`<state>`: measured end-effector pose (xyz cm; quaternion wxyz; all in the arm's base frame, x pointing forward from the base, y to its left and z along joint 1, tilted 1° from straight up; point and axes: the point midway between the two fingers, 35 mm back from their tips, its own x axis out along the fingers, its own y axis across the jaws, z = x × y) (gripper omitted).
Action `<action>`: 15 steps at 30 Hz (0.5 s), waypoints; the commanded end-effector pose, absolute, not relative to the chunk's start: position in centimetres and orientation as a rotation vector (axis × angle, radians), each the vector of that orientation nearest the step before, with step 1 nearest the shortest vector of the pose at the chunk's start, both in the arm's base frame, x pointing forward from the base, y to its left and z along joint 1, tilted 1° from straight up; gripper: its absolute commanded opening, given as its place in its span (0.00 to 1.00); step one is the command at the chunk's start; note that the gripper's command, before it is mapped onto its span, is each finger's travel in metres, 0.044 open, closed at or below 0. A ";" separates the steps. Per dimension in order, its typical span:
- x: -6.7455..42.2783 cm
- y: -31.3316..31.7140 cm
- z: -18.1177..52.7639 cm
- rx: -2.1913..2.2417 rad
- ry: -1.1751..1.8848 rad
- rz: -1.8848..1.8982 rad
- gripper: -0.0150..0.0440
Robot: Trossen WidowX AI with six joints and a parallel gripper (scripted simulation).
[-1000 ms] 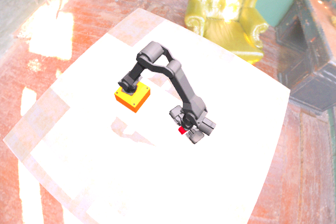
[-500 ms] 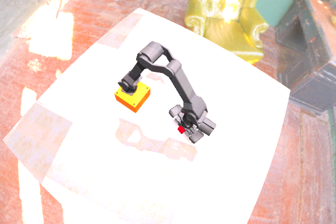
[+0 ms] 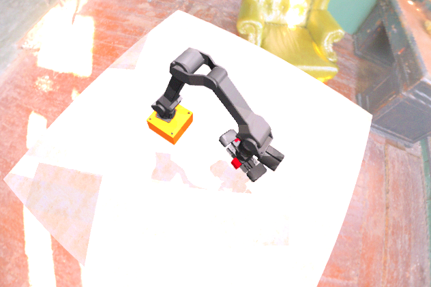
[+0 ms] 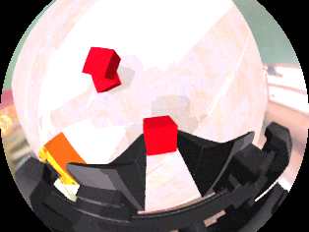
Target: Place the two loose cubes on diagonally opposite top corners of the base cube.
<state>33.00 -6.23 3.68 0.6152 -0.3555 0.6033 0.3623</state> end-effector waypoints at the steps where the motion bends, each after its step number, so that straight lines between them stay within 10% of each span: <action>1: 33.2 -6.3 5.5 -0.831 1.375 0.825 0.43; 15: 32.7 -6.3 9.2 -0.831 1.375 0.826 0.43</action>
